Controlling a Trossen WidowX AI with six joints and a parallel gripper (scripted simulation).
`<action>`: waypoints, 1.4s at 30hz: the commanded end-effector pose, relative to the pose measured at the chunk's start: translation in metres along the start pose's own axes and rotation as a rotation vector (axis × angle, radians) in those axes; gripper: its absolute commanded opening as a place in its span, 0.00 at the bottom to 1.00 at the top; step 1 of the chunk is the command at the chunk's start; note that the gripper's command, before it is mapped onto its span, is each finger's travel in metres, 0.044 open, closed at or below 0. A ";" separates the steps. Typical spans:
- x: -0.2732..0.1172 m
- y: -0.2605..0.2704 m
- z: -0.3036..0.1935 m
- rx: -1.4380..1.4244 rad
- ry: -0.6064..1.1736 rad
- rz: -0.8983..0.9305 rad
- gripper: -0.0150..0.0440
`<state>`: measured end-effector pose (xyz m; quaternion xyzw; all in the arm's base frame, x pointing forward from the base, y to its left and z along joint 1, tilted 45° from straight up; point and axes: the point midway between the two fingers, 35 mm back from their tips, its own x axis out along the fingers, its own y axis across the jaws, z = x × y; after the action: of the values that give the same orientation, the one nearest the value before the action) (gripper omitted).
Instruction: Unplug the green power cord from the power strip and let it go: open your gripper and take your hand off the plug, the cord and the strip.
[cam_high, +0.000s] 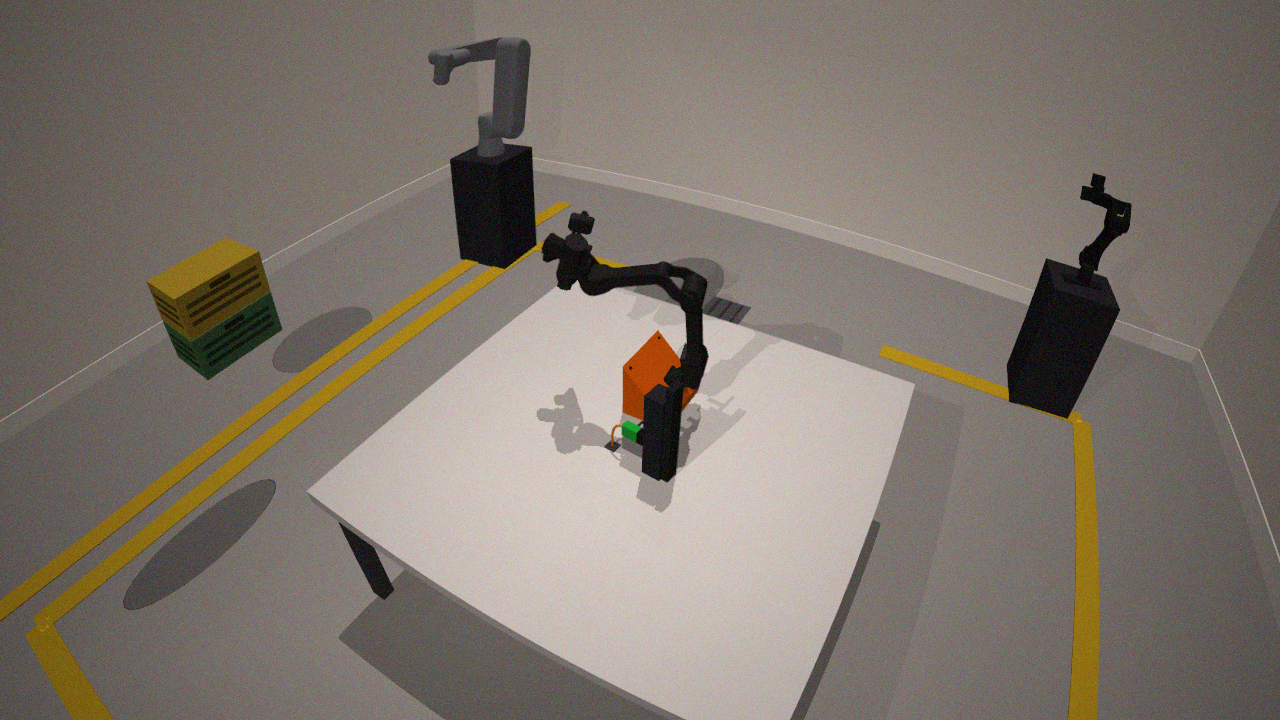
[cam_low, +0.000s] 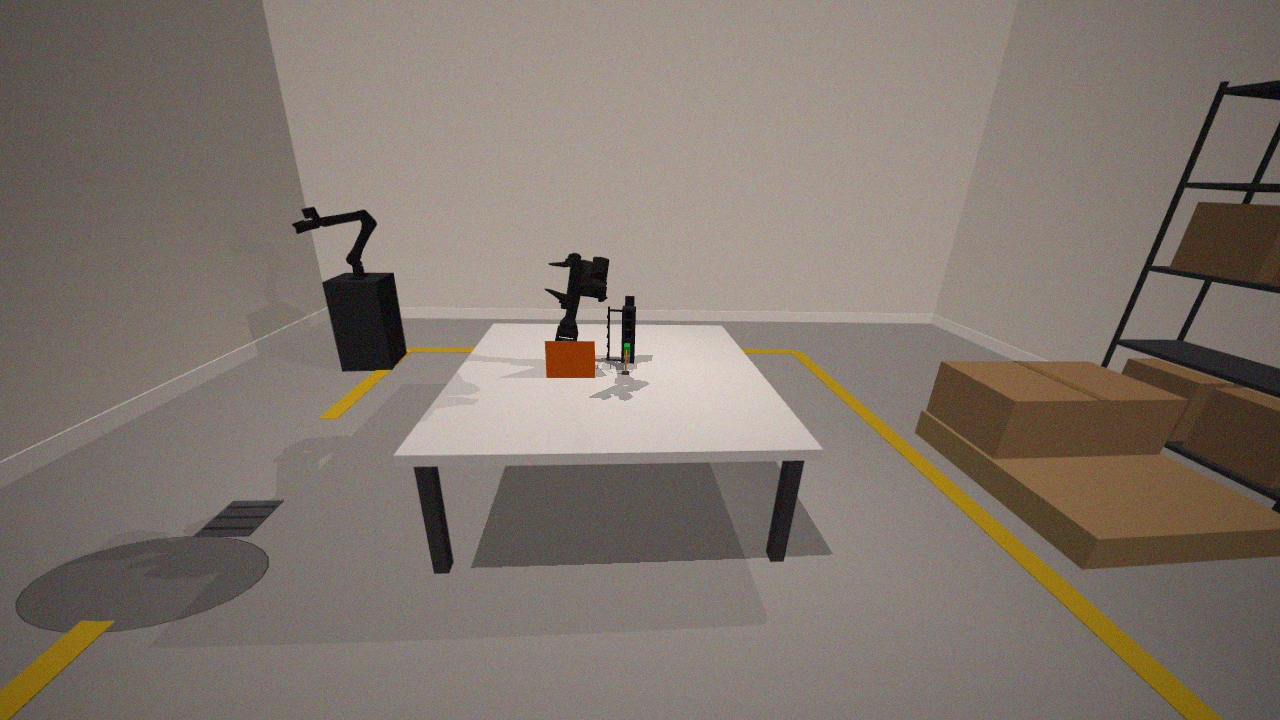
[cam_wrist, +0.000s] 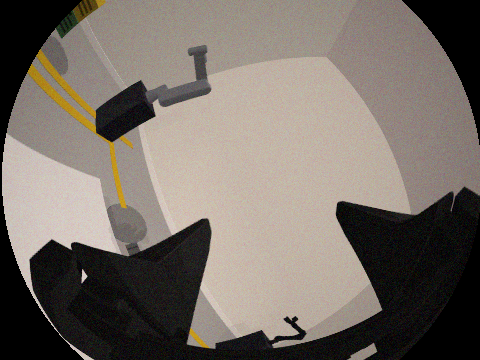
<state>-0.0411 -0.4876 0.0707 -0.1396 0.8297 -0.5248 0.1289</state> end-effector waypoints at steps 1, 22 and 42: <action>-0.001 0.000 0.002 0.004 -0.011 0.000 0.89; -0.218 0.113 0.055 0.253 -0.737 0.893 0.53; -0.379 0.176 -0.136 0.179 0.259 1.733 0.53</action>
<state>0.2359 -0.2246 -0.0330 0.4909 0.6109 -0.3302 0.5261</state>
